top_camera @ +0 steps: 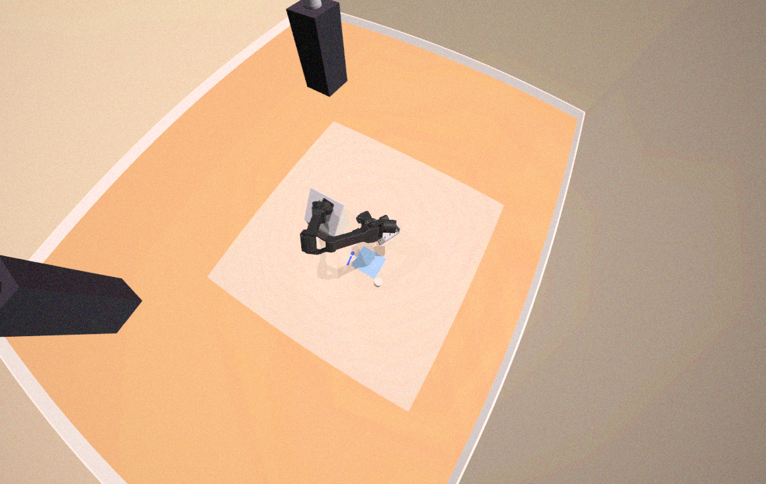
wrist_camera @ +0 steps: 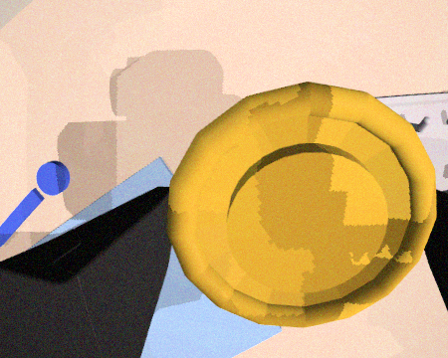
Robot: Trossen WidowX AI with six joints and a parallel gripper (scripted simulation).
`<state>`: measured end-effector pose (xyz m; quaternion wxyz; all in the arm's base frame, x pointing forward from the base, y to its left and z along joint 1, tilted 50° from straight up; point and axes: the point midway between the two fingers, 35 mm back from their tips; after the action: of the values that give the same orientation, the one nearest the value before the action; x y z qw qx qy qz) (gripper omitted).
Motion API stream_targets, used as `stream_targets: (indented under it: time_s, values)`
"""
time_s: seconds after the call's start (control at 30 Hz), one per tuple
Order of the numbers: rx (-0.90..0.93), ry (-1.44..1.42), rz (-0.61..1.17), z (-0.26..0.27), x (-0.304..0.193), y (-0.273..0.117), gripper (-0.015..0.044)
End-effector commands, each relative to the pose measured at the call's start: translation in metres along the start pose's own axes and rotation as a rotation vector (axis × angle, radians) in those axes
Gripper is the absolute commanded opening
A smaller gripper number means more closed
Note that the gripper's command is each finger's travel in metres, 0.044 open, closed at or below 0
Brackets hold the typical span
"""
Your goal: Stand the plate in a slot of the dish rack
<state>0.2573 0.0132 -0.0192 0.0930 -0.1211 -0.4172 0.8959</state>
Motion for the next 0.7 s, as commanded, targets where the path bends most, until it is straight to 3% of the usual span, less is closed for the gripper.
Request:
stream_targets:
  time_s: [0.0, 0.67]
  values:
    - [-0.059, 0.044, -0.075, -0.001, 0.004, 0.013, 0.0000]
    - [-0.400, 0.309, -0.361, -0.009, 0.009, 0.059, 0.0000]
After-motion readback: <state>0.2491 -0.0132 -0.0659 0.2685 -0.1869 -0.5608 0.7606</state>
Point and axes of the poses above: the point midway between the two fingers, 35 mm back from their tips, its own y axis out along the fingers, its own z axis across the jaws, x = y × z, and after that the axes turned 13 degrees about -y, right-handed
